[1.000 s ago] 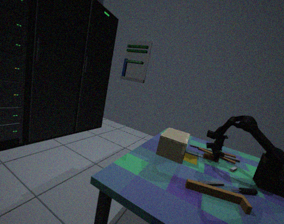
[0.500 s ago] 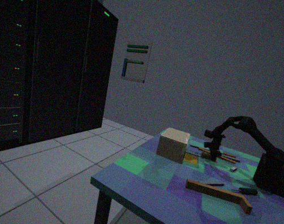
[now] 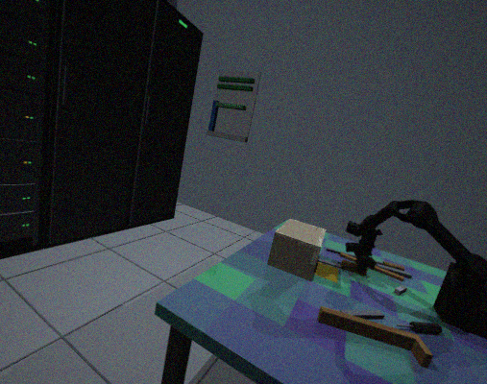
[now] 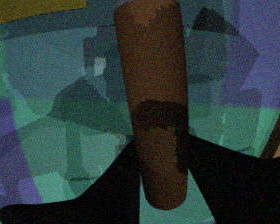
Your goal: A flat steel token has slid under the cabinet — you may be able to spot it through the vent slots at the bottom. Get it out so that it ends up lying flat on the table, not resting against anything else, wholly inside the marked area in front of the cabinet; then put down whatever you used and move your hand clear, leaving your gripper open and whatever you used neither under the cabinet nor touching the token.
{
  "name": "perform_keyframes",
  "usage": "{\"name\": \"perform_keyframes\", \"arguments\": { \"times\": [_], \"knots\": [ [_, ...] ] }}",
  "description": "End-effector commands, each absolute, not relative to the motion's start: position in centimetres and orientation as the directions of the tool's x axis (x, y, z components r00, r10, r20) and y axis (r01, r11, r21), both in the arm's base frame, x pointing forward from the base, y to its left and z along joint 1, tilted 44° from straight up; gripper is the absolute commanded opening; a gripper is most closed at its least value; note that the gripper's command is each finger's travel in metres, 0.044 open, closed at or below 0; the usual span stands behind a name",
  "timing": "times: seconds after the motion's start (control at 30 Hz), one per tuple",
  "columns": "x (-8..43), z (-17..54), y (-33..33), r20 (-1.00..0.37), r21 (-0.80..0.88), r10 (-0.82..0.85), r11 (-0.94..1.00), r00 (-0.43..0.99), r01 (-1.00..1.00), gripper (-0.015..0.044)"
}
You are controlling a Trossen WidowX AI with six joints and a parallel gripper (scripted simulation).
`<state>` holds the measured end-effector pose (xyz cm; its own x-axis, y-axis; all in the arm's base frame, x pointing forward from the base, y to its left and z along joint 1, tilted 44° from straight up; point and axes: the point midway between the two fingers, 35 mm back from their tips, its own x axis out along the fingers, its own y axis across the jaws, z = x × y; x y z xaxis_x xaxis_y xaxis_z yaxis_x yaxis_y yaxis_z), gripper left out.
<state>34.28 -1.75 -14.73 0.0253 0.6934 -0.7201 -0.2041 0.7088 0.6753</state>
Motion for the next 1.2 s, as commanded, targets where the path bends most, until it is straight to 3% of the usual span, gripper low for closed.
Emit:
{"name": "perform_keyframes", "arguments": {
  "times": [0.0,1.17],
  "knots": [
    [34.9,-14.6,-1.7,-0.72,0.674,0.693,0.709,0.029,-0.206,0.0],
    [38.7,-13.9,-1.2,-0.72,0.675,0.694,0.709,0.03,-0.207,0.0]
  ]
}}
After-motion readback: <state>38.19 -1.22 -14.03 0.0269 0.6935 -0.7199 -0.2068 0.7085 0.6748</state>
